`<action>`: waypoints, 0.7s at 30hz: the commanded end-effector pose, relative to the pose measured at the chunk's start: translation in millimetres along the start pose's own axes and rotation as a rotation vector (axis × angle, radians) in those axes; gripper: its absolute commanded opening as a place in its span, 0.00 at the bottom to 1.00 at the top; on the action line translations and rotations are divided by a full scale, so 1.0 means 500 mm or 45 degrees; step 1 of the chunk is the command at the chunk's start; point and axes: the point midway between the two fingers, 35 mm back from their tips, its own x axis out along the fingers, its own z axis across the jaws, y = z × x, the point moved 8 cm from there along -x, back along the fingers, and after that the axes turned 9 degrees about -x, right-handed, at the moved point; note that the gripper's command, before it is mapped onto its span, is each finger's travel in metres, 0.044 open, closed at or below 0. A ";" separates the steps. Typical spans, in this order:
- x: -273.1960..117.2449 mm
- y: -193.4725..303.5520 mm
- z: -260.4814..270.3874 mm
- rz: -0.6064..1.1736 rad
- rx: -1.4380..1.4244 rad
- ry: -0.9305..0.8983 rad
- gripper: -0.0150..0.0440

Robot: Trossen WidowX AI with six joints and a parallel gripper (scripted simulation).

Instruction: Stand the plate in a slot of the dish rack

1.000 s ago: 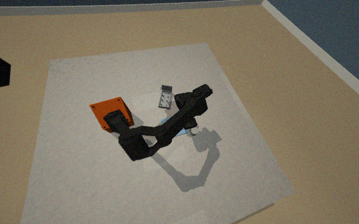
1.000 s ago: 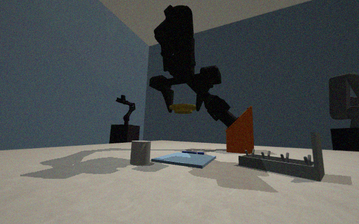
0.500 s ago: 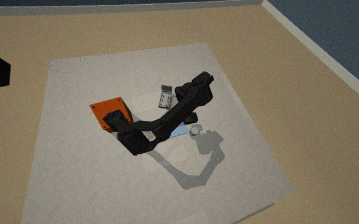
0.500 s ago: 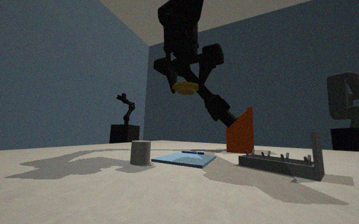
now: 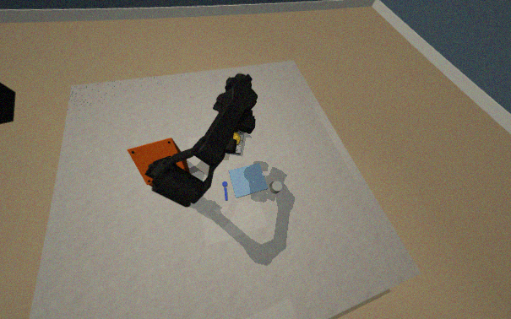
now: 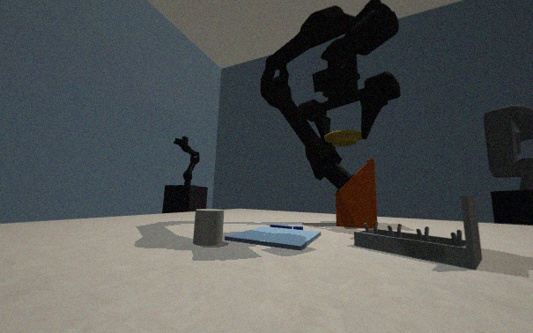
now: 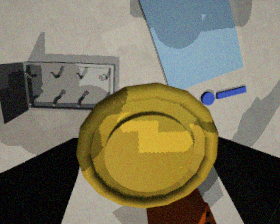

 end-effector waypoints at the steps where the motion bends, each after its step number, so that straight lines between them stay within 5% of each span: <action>1: 0.005 0.014 0.005 0.007 0.055 0.004 0.25; 21: 0.102 0.000 -0.005 0.302 -0.312 -0.251 0.25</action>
